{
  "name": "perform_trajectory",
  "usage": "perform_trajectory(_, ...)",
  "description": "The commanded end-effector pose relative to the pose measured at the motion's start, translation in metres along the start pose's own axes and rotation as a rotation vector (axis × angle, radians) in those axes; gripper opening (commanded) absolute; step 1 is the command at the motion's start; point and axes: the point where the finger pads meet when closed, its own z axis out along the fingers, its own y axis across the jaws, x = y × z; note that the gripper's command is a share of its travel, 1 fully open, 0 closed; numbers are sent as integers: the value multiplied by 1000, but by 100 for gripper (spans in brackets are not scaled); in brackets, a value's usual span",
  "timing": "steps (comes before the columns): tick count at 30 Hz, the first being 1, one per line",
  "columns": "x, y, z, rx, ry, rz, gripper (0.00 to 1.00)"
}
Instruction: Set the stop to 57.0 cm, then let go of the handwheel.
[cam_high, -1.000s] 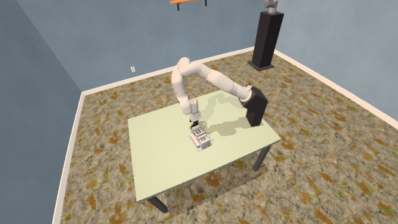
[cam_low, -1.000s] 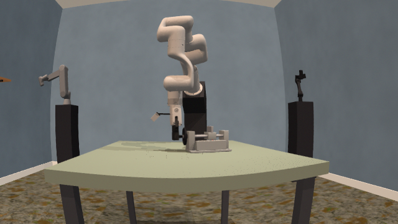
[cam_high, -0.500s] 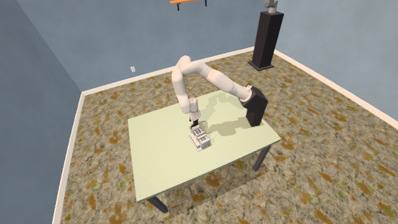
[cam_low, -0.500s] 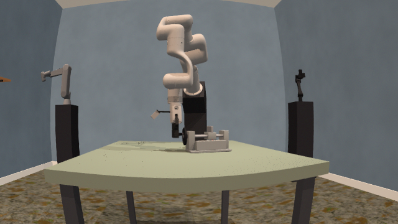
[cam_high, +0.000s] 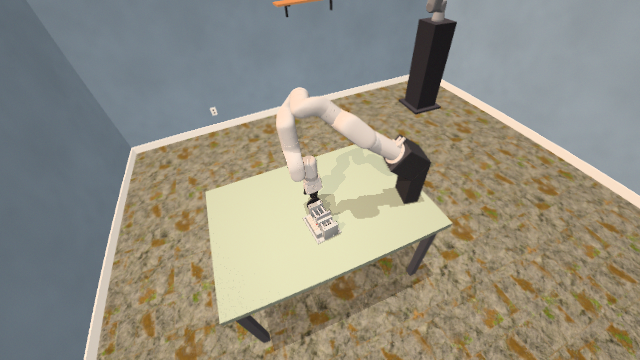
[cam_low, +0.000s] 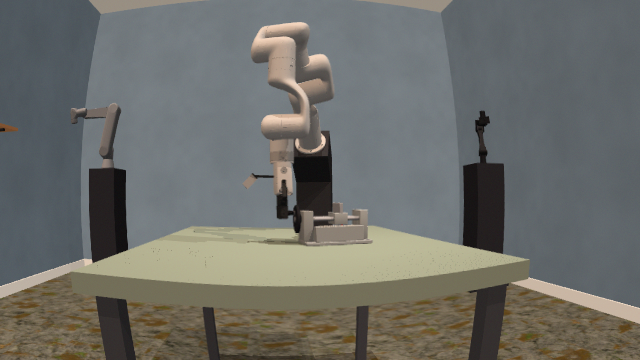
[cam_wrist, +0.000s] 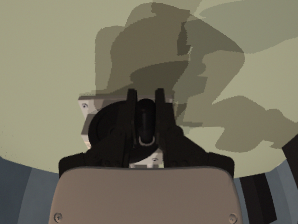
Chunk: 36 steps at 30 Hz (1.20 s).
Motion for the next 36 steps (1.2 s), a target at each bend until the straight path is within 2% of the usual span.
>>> perform_trajectory(1,0,-3,-3,3,1,0,6)
perform_trajectory(36,0,-12,-8,3,1,0,6)
